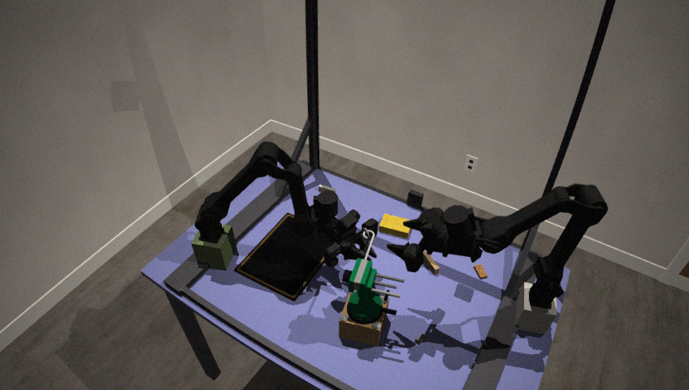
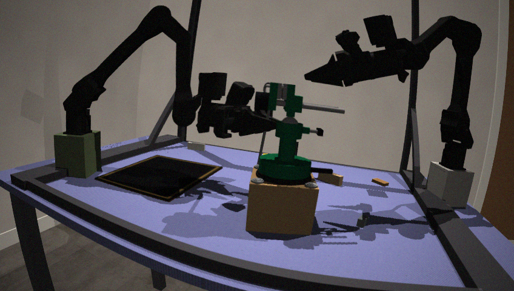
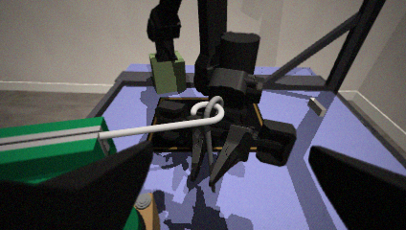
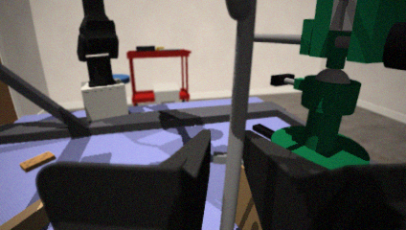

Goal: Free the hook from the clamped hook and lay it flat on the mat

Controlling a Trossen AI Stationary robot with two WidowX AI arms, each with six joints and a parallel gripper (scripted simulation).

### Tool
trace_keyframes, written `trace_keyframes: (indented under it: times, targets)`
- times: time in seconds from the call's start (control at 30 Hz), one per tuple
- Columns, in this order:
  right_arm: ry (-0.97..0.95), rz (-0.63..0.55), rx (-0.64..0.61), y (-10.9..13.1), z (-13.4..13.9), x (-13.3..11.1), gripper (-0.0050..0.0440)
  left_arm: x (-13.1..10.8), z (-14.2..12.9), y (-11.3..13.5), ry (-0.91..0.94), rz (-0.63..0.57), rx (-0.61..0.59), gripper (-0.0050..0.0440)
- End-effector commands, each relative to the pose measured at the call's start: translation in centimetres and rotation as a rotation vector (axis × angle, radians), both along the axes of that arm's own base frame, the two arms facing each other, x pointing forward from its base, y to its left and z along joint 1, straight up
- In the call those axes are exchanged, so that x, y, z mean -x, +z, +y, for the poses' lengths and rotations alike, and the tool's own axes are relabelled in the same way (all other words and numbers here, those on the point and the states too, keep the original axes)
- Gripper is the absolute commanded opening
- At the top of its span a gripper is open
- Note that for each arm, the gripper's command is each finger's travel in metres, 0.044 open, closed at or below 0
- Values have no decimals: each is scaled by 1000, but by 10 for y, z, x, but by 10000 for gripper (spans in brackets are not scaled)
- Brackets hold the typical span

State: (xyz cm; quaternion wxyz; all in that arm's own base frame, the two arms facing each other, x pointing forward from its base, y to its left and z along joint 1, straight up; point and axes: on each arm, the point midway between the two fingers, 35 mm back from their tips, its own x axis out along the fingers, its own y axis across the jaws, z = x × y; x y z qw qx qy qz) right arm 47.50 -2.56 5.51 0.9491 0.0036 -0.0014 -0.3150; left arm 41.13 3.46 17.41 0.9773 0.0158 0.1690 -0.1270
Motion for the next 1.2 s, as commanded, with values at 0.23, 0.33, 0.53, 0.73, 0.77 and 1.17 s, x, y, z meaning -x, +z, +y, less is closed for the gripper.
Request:
trace_keyframes:
  times: [0.23,0.33,0.53,0.73,0.77,1.17]
  targets:
    - [2,-18,1,9,0,-3,20,-1,0,10,-4,-25,-10,440]
    - [2,-18,1,9,0,-3,0,-1,0,10,-4,-25,-10,440]
    - [2,-18,1,9,0,-3,0,-1,0,10,-4,-25,-10,440]
    - [2,-18,1,9,0,-3,0,-1,0,10,-4,-25,-10,440]
    - [2,-18,1,9,0,-3,0,-1,0,10,-4,-25,-10,440]
    - [2,-18,1,16,0,-3,0,-1,0,10,-4,-25,-10,440]
